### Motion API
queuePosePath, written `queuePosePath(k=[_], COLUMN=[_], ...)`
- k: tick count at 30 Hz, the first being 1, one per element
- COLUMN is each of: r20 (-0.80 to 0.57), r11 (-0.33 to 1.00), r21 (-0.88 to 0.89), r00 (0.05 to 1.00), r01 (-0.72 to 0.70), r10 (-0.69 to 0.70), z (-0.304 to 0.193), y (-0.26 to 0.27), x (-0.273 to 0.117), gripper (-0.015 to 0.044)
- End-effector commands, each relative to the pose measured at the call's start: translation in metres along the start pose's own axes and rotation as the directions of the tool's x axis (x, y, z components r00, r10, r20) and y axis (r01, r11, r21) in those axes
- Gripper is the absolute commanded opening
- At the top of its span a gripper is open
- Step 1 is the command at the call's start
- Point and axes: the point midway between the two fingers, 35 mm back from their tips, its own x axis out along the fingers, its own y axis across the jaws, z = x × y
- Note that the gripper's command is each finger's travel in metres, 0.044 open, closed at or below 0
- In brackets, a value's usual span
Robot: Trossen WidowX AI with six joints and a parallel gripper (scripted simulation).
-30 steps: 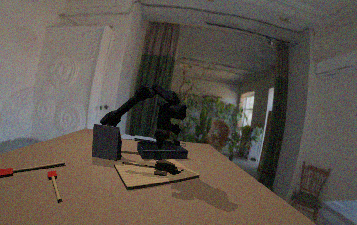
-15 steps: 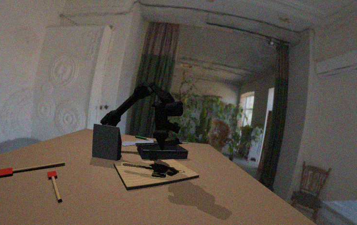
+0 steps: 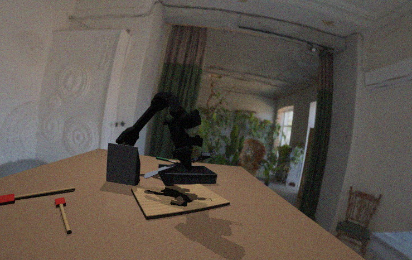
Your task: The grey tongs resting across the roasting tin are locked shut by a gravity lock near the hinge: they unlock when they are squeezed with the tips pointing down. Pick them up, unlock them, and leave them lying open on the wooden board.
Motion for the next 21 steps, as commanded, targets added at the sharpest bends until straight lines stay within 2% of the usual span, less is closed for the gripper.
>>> queuePosePath(k=[1,21], r20=[0.08,0.399], r11=[1.0,0.999], r21=[0.001,-0.022], r00=[0.997,0.916], r01=[0.001,-0.035], r10=[-0.001,0.042], z=[0.004,-0.003], y=[0.001,0.012], x=[-0.01,-0.044], gripper=[-0.015,-0.015])
